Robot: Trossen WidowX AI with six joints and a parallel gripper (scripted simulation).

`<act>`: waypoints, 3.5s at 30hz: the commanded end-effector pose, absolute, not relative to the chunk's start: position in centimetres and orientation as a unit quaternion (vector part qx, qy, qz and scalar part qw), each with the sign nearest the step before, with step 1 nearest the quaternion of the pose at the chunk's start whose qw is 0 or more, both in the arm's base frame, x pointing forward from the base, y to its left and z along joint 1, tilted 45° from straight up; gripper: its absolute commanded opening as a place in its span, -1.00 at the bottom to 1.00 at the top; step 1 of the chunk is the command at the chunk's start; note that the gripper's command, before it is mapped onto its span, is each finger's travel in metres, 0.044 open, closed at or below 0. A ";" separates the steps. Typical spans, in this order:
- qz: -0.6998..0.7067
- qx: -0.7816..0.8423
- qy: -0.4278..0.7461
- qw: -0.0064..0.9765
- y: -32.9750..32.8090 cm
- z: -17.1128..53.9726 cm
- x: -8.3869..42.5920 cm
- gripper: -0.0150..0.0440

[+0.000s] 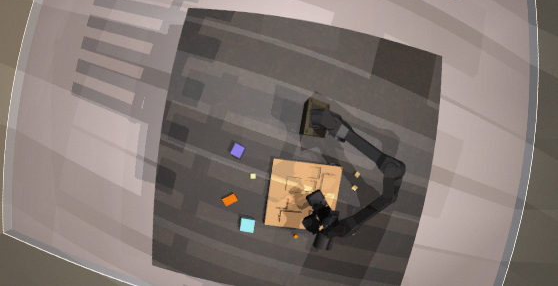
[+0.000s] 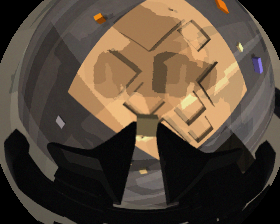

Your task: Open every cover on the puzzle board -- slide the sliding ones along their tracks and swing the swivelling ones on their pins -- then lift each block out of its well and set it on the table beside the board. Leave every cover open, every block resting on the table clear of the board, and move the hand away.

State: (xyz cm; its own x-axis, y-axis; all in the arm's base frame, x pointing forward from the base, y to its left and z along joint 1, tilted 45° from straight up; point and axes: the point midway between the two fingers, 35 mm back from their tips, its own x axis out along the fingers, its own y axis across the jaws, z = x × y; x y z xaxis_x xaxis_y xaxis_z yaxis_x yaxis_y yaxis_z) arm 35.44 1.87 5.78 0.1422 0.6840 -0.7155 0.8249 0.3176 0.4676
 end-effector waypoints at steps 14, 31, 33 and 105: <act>-0.080 0.576 0.647 0.494 -2.0 4.6 34.9 -0.22; -0.094 0.571 0.644 0.500 -7.0 0.5 33.3 -0.22; -0.096 0.571 0.644 0.501 -7.5 0.0 33.0 -0.22; -0.077 0.575 0.651 0.490 -16.9 -15.2 19.1 -0.22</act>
